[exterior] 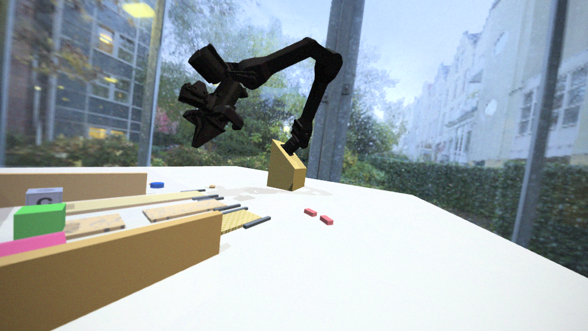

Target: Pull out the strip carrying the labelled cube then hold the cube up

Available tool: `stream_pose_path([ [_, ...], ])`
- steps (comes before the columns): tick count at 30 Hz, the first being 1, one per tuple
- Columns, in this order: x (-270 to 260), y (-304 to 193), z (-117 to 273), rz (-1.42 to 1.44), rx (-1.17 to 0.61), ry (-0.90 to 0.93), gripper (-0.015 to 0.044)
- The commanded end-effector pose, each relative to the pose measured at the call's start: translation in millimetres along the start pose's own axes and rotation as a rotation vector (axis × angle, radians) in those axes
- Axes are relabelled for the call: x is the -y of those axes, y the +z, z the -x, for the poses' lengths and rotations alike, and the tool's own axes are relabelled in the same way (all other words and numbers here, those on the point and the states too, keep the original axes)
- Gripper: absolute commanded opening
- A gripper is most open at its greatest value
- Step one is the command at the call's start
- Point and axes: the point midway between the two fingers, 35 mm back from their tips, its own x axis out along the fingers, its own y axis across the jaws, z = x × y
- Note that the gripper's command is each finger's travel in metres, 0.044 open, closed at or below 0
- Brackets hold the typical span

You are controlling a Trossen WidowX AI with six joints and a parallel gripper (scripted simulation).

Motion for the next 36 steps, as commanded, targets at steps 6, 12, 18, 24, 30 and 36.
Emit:
stream_pose_path([
  [6,23.4,-12.8,-45.3,-0.024,-0.422,-0.003,0.0],
  [12,22.2,-13.4,-45.0,-0.024,-0.422,-0.003,0.0],
  [18,22.2,-13.8,-46.1,-0.024,-0.422,-0.003,0.0],
  [24,22.1,-17.0,-55.0,-0.024,-0.422,-0.003,0.0],
  [30,21.9,-20.8,-64.3,-0.024,-0.422,-0.003,0.0],
  [36,21.6,-24.8,-73.5,-0.024,-0.422,-0.003,0.0],
])
